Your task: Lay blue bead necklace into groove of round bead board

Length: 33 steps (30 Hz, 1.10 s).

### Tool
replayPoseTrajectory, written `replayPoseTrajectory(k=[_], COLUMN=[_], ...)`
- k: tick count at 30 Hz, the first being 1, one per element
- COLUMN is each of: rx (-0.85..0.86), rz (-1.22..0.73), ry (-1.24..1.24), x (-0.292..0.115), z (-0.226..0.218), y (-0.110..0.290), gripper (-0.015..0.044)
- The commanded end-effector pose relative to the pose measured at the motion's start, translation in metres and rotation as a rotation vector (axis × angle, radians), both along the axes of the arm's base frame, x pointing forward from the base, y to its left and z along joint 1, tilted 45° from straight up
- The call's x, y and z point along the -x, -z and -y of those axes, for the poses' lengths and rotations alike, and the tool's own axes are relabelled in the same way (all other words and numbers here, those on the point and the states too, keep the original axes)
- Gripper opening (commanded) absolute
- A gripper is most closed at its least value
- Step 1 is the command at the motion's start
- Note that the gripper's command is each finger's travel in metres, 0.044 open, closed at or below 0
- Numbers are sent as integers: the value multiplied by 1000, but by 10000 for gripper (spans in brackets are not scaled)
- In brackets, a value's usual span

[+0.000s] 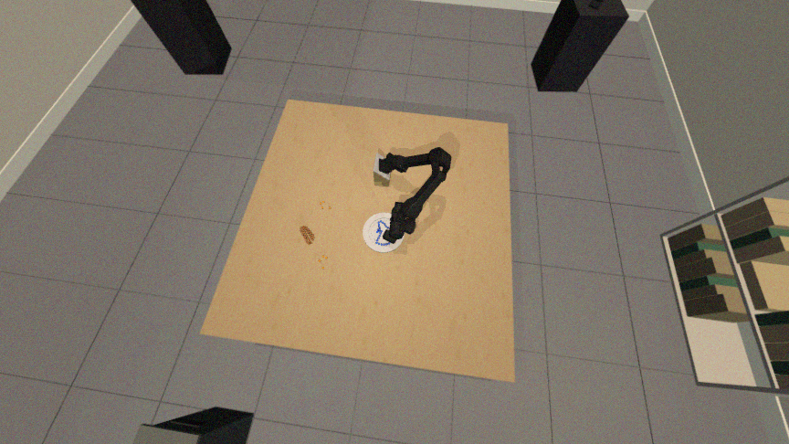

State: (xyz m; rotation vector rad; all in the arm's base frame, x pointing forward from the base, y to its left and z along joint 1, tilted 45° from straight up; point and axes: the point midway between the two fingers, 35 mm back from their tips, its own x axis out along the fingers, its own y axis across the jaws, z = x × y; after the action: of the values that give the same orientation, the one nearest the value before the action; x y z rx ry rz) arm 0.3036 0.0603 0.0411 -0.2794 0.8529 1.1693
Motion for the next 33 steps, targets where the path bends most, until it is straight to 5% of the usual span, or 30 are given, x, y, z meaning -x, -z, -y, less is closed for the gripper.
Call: replayPoseTrajectory(k=[1, 16, 28, 33], rx=[1, 1, -132, -183], rz=[3, 3, -738, -985], ry=[0, 0, 775, 1029], x=[0, 0, -41, -50], z=[2, 2, 71, 97], y=[-1, -1, 24, 35], gripper=[440, 440, 125, 120])
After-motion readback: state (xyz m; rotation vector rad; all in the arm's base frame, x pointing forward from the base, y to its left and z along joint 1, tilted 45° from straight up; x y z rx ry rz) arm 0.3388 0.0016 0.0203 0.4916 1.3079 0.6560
